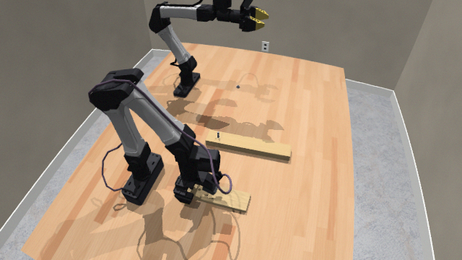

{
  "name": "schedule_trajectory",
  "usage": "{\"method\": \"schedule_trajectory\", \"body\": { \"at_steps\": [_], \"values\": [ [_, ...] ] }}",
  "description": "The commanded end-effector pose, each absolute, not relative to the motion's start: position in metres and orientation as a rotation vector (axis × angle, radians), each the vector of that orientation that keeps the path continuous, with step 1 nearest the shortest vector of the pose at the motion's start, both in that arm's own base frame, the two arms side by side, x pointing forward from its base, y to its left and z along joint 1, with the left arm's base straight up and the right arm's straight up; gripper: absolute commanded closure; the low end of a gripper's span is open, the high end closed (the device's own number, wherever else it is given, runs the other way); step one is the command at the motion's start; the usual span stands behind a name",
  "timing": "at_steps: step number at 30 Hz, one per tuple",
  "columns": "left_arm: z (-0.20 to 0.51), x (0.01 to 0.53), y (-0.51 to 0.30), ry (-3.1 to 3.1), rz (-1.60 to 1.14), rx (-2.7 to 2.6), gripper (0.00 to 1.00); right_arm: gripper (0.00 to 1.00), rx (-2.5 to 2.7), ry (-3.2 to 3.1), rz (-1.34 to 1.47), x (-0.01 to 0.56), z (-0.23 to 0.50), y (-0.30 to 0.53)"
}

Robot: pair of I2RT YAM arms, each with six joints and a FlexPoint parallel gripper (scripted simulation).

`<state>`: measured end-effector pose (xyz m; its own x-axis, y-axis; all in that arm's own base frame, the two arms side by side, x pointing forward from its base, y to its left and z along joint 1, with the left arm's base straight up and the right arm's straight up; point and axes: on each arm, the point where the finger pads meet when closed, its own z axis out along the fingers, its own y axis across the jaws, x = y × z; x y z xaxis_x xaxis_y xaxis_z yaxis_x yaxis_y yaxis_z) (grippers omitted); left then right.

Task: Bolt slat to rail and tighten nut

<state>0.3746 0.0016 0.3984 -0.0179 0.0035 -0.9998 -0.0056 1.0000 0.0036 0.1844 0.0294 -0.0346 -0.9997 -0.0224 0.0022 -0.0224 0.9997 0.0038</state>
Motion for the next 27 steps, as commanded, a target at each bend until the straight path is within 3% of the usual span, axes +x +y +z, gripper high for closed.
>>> {"method": "schedule_trajectory", "body": {
  "at_steps": [1,14,15,27],
  "values": [
    [0.4054,0.3747,0.0,1.562,0.0,0.0,0.0,0.0,0.041,-3.139,0.014,0.1827,-0.0382,0.0293],
    [0.4054,0.3747,0.0,1.562,0.0,0.0,0.0,0.0,0.042,-3.146,-0.001,0.1855,-0.0345,0.0303],
    [0.4054,0.3747,0.0,1.562,0.0,0.0,0.0,0.11,0.042,-3.147,-0.003,0.186,-0.0341,0.0304],
    [0.4054,0.3747,0.0,1.562,0.0,0.0,0.0,0.28,0.039,-3.152,-0.007,0.1876,-0.033,0.0304]
  ]
}}
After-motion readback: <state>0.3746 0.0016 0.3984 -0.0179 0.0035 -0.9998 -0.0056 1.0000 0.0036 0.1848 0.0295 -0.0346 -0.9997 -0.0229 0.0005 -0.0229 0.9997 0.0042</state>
